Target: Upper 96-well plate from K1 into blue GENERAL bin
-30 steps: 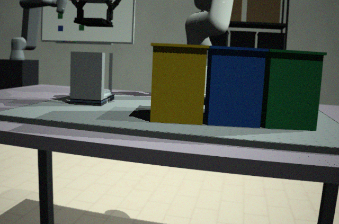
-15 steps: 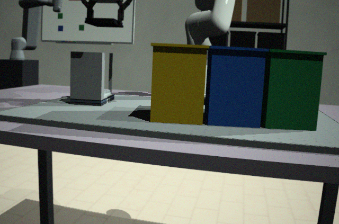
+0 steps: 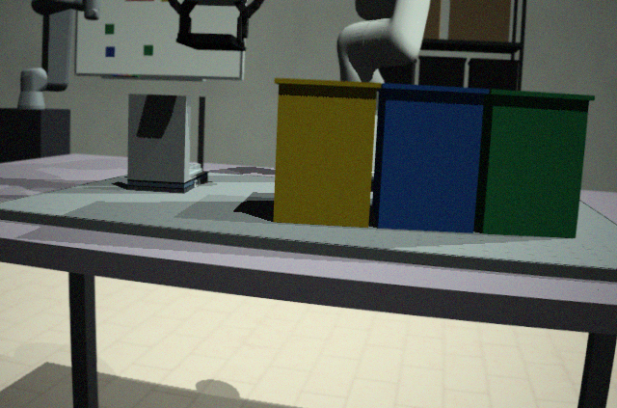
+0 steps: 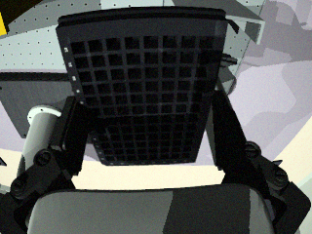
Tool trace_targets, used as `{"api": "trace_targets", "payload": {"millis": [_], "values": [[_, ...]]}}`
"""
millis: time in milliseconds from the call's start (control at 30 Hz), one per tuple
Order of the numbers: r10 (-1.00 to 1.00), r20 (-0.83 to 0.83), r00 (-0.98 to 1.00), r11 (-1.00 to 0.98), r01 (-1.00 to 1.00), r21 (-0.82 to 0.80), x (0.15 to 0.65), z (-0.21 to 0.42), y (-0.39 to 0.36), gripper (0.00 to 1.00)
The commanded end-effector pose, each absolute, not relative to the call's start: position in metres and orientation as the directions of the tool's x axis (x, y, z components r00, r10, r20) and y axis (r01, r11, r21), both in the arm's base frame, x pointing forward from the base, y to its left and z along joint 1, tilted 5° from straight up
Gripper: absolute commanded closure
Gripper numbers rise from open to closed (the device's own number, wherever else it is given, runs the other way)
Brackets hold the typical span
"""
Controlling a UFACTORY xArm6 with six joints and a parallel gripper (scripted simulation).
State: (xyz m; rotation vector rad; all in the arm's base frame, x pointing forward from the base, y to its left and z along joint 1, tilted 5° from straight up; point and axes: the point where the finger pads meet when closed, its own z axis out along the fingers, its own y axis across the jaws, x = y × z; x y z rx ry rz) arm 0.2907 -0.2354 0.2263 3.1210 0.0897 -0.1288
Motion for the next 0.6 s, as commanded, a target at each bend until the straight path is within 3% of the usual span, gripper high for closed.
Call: {"api": "trace_targets", "payload": {"millis": [0,567], "values": [[0.056,-0.08,0.995,-0.998,0.058,0.017,0.295,0.227,-0.227,1.0],[0.056,-0.079,0.995,-0.998,0.058,0.017,0.311,0.223,-0.18,1.0]]}}
